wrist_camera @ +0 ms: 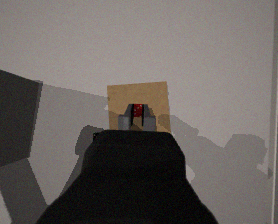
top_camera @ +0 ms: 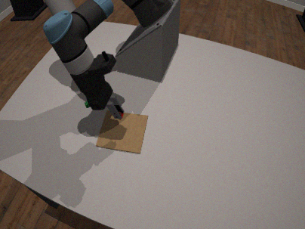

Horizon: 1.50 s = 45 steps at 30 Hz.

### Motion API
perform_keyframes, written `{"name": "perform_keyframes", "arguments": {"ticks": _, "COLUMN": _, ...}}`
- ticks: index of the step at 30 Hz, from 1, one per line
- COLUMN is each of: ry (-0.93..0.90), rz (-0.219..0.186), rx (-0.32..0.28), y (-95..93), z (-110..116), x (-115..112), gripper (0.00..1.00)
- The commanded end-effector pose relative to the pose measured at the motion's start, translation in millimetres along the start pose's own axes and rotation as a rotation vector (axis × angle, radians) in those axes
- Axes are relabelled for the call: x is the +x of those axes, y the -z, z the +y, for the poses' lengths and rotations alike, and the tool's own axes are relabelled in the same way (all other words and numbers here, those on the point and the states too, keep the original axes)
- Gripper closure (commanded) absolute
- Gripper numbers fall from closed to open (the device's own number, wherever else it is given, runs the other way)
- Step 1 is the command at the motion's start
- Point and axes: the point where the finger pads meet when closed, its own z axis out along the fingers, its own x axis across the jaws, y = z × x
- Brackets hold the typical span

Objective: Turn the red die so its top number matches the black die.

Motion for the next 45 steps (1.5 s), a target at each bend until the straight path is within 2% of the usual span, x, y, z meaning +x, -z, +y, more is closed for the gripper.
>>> {"name": "perform_keyframes", "arguments": {"ticks": 1, "ry": 0.002, "rz": -0.003, "rx": 0.089, "y": -0.6, "z": 0.8, "x": 0.0, "gripper": 0.66}}
{"name": "perform_keyframes", "arguments": {"ticks": 5, "ry": 0.0, "rz": 0.002, "rx": 0.167, "y": 0.5, "z": 1.9, "x": 0.5, "gripper": 0.66}}
{"name": "perform_keyframes", "arguments": {"ticks": 8, "ry": -0.001, "rz": 0.007, "rx": 0.202, "y": 1.5, "z": 2.6, "x": 0.9, "gripper": 0.66}}
{"name": "perform_keyframes", "arguments": {"ticks": 16, "ry": -0.001, "rz": 0.007, "rx": 0.206, "y": 1.3, "z": 5.2, "x": 0.9, "gripper": 0.66}}
{"name": "perform_keyframes", "arguments": {"ticks": 19, "ry": 0.001, "rz": 0.004, "rx": 0.226, "y": 0.6, "z": 5.1, "x": 0.7, "gripper": 0.66}}
{"name": "perform_keyframes", "arguments": {"ticks": 22, "ry": 0.003, "rz": 0.0, "rx": 0.273, "y": -0.5, "z": 5.0, "x": 0.2, "gripper": 0.66}}
{"name": "perform_keyframes", "arguments": {"ticks": 28, "ry": 0.003, "rz": 0.001, "rx": 0.405, "y": -0.8, "z": 6.2, "x": 0.3, "gripper": 0.66}}
{"name": "perform_keyframes", "arguments": {"ticks": 30, "ry": 0.003, "rz": 0.001, "rx": 0.405, "y": -0.8, "z": 6.2, "x": 0.3, "gripper": 0.66}}
{"name": "perform_keyframes", "arguments": {"ticks": 34, "ry": 0.0, "rz": 0.007, "rx": 0.462, "y": 0.4, "z": 7.6, "x": 0.9, "gripper": 0.66}}
{"name": "perform_keyframes", "arguments": {"ticks": 45, "ry": 0.0, "rz": 0.007, "rx": 0.466, "y": -0.4, "z": 10.1, "x": 0.9, "gripper": 0.66}}
